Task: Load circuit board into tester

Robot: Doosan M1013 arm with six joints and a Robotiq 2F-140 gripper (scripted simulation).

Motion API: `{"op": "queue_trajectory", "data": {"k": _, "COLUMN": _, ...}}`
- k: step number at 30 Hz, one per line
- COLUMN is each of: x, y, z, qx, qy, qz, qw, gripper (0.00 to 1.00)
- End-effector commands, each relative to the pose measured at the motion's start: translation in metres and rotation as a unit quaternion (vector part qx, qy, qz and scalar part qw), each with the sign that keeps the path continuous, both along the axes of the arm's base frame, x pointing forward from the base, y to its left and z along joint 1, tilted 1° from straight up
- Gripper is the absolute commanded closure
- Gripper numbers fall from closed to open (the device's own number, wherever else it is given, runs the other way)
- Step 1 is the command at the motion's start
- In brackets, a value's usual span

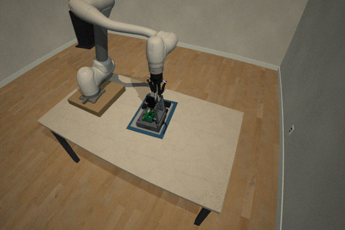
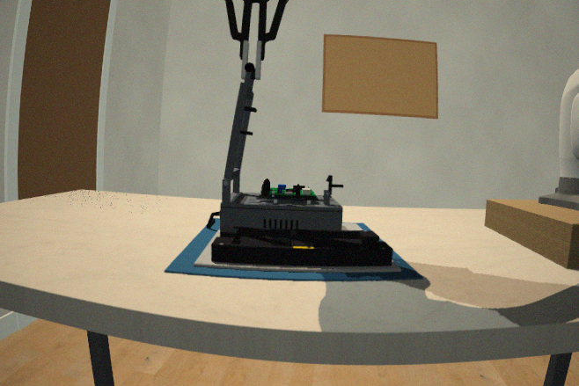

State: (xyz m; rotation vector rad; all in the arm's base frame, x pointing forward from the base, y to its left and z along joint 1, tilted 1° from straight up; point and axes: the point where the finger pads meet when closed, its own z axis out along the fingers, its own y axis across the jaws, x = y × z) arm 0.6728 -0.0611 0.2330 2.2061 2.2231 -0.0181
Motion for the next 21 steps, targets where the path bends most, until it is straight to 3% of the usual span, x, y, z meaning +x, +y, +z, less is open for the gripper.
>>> {"op": "queue_trajectory", "data": {"k": 1, "x": -0.004, "y": 0.0, "z": -0.001, "qx": 0.0, "qy": 0.0, "qz": 0.0, "qw": 1.0, "gripper": 1.0}}
{"op": "queue_trajectory", "data": {"k": 21, "x": -0.036, "y": 0.0, "z": -0.009, "qx": 0.0, "qy": 0.0, "qz": 0.0, "qw": 1.0, "gripper": 1.0}}
